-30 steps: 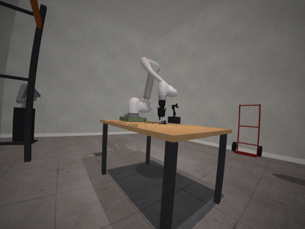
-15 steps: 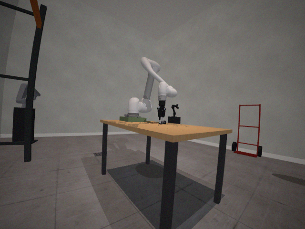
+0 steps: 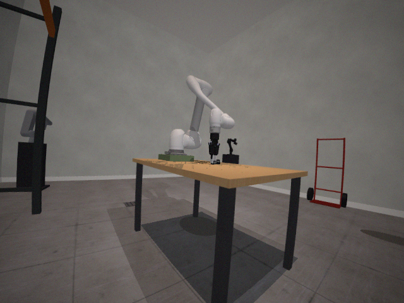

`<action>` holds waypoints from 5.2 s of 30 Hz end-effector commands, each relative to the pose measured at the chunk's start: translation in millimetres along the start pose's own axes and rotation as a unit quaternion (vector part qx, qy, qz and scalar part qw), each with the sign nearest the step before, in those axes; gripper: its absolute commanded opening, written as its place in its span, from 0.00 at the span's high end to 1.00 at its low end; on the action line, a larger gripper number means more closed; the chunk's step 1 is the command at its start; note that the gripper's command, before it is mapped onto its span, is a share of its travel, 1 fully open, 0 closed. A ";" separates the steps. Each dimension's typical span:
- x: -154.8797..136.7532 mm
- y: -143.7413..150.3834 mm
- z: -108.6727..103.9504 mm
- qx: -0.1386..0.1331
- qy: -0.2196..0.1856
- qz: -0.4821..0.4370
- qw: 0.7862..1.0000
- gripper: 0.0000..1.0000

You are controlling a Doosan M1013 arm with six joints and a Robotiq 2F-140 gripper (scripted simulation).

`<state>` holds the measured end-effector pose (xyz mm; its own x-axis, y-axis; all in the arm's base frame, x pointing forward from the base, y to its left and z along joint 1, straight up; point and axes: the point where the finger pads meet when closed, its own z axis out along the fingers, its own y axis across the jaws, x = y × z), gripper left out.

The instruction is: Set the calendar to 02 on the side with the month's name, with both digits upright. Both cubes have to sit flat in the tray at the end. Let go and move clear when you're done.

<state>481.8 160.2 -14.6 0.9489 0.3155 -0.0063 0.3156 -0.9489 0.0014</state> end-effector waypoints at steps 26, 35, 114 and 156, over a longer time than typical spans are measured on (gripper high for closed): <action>0.0 -0.1 2.1 0.000 0.000 0.000 1.000 0.76; 0.0 -0.1 3.7 0.000 0.000 0.000 1.000 0.76; 0.0 -0.1 3.8 0.000 0.000 0.000 1.000 0.76; 0.0 0.0 -38.6 0.000 0.000 0.000 1.000 0.65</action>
<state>481.9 160.3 13.3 0.9489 0.3155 -0.0060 0.3156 -0.9489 0.0014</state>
